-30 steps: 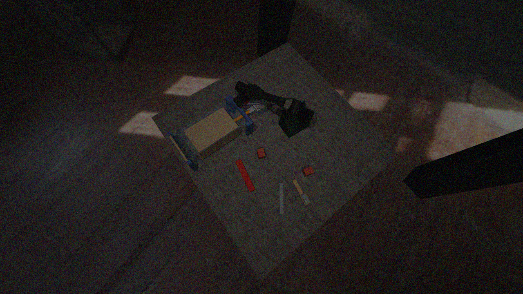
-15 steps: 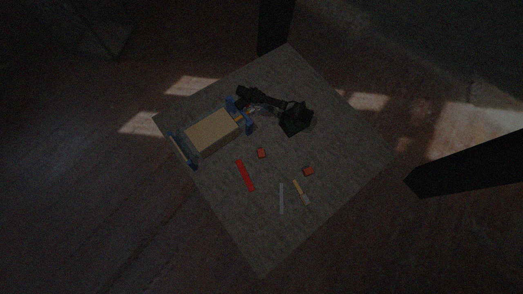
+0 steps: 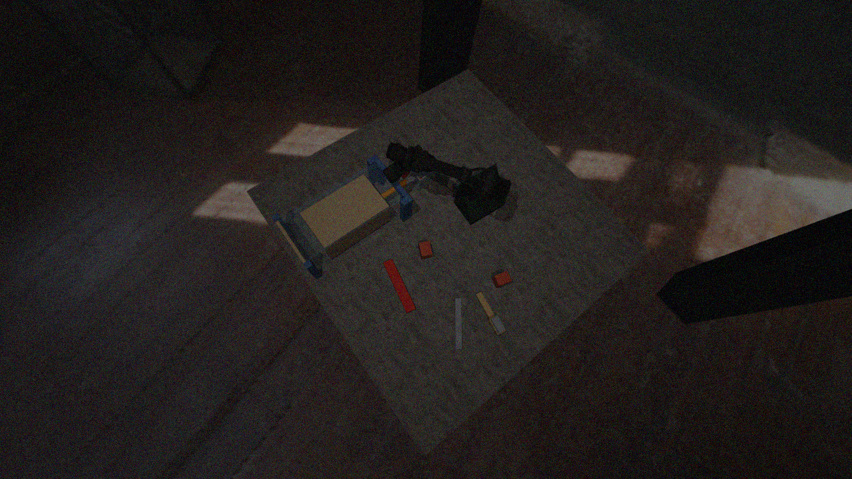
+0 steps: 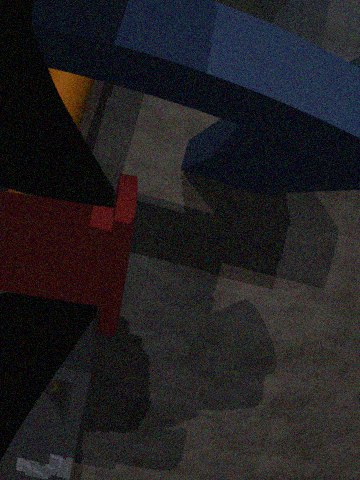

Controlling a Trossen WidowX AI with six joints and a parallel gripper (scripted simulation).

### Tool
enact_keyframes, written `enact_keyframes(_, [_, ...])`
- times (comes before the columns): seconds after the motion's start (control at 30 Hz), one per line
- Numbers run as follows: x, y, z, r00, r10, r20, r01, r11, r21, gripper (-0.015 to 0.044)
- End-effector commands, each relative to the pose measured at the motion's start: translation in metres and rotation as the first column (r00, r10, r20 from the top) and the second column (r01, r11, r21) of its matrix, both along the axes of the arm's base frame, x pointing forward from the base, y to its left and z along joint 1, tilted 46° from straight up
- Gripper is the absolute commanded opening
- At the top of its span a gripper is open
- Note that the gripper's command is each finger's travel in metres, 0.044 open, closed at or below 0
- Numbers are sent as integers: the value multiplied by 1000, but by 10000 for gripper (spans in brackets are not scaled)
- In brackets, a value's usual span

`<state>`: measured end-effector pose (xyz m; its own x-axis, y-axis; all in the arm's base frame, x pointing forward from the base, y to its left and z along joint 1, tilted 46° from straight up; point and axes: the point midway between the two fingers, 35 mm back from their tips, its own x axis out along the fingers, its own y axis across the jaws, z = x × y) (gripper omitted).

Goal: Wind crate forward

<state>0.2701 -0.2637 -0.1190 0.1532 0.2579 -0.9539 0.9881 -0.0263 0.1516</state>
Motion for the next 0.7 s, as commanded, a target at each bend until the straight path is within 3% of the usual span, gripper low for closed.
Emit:
enact_keyframes(0.0, [2, 28, 3, 1000, 13, -2, -13, 998, 65, 0])
enact_keyframes(0.67, [-3, 47, 20, 1000, 13, -3, -13, 998, 67, 0])
